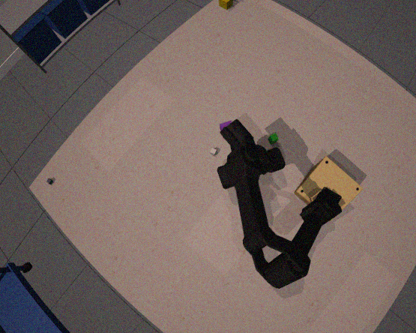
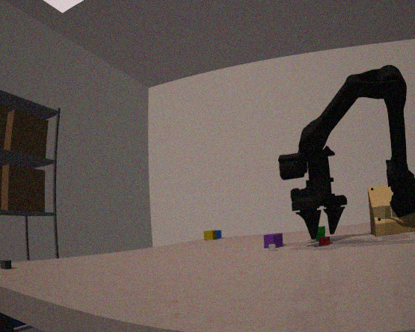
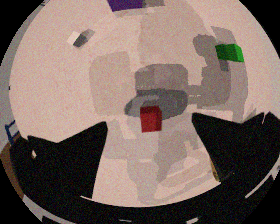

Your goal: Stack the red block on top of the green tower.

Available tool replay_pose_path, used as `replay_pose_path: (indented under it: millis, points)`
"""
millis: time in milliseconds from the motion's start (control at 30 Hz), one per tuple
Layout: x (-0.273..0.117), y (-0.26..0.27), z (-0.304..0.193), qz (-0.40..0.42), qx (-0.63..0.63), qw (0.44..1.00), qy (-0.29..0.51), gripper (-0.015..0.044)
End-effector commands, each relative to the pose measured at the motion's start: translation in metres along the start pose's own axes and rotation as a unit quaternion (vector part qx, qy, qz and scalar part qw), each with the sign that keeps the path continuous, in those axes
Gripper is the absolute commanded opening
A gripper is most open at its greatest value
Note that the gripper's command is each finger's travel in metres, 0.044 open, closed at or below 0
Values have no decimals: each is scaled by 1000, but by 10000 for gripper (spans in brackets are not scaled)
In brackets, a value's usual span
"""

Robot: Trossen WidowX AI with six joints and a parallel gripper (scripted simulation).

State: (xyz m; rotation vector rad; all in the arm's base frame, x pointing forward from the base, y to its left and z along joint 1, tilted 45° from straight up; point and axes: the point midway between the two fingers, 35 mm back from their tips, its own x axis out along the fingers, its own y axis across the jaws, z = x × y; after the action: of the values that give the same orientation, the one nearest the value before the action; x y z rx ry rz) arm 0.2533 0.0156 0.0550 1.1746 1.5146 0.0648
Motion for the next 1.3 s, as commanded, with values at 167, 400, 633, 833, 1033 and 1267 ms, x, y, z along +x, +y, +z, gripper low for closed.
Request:
replay_pose_path:
  millis: [167, 400, 633, 833, 1033, 1267]
  points:
    - [15, -1, -2, 2, 5, 1000, 6, 440]
    - [16, -1, -2, 2, 5, 1000, 6, 440]
    - [16, -1, -2, 2, 5, 1000, 6, 440]
    - [15, -1, -2, 2, 5, 1000, 6, 335]
    - [15, -1, -2, 2, 5, 1000, 6, 177]
    - [15, -1, -2, 2, 5, 1000, 6, 53]
